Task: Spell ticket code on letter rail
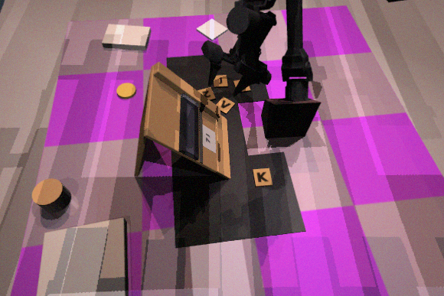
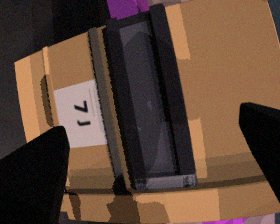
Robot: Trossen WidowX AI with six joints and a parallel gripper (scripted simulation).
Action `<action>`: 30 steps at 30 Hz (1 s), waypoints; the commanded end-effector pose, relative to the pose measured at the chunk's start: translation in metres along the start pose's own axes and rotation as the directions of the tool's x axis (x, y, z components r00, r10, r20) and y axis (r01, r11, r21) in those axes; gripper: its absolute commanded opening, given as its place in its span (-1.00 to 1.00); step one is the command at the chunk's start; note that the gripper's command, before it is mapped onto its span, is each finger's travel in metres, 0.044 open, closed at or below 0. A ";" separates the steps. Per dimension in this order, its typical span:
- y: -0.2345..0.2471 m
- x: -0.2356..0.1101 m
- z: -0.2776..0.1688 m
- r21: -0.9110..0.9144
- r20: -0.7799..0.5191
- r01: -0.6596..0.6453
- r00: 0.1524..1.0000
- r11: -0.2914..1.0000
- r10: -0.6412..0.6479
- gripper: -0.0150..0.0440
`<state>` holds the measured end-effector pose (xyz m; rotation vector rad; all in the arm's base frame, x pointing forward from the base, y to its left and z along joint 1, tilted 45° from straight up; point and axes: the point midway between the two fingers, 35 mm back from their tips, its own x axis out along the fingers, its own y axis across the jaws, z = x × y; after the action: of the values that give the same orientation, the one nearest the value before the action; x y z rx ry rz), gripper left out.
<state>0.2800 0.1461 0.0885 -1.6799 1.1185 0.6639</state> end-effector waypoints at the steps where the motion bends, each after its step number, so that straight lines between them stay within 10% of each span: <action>1: -0.010 0.019 -0.045 0.318 -0.054 -0.013 0.998 0.948 0.032 0.66; 8: -0.012 0.057 -0.151 0.869 -0.188 0.105 0.974 0.483 0.126 0.66; 14: 0.008 0.072 -0.221 0.962 -0.269 0.273 0.939 0.012 0.212 0.66; 22: 0.071 0.081 -0.323 0.354 -0.364 0.517 0.844 -0.779 0.395 0.66; 30: 0.106 0.076 -0.364 -0.108 -0.384 0.482 0.786 -0.869 0.484 0.66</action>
<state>0.2155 -0.2086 0.1178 0.5265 0.7366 -1.4848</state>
